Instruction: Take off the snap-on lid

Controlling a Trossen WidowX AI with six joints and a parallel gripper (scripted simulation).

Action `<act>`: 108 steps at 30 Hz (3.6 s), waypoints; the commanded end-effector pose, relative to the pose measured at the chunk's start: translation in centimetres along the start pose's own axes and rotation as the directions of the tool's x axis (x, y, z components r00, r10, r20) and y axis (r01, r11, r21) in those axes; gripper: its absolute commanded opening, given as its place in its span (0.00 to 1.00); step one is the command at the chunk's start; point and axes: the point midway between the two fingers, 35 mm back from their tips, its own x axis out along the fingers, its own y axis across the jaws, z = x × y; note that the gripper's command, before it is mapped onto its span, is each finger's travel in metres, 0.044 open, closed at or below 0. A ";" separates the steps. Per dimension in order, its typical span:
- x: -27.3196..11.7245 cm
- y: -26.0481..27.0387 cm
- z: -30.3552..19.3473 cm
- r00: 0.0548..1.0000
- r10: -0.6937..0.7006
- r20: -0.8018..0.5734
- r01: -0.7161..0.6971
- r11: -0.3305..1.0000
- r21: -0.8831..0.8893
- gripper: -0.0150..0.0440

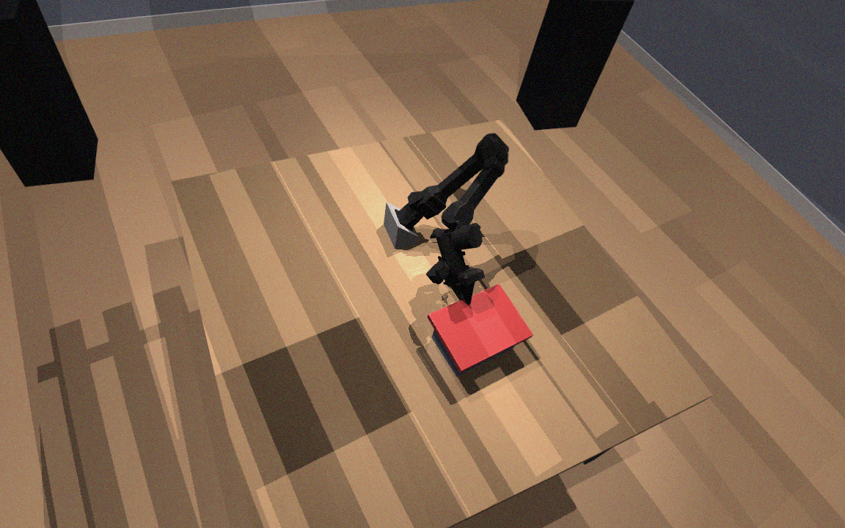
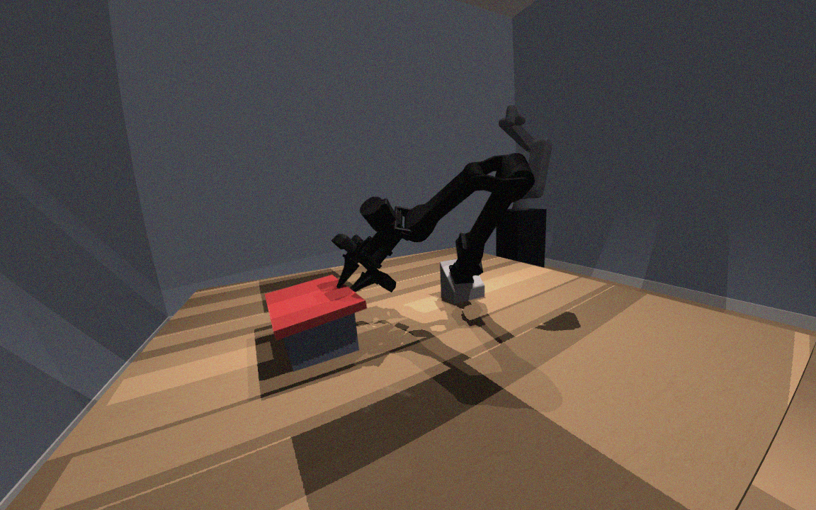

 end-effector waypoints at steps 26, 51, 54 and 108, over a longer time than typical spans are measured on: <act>0.0 0.3 0.0 1.000 0.004 0.000 -0.004 1.000 -0.001 0.25; 0.1 0.4 0.0 1.000 0.004 0.000 -0.004 1.000 -0.001 0.25; 0.1 0.4 0.0 1.000 0.004 0.000 -0.004 1.000 -0.001 0.25; -0.3 1.5 0.0 1.000 0.004 0.001 -0.004 1.000 -0.001 0.25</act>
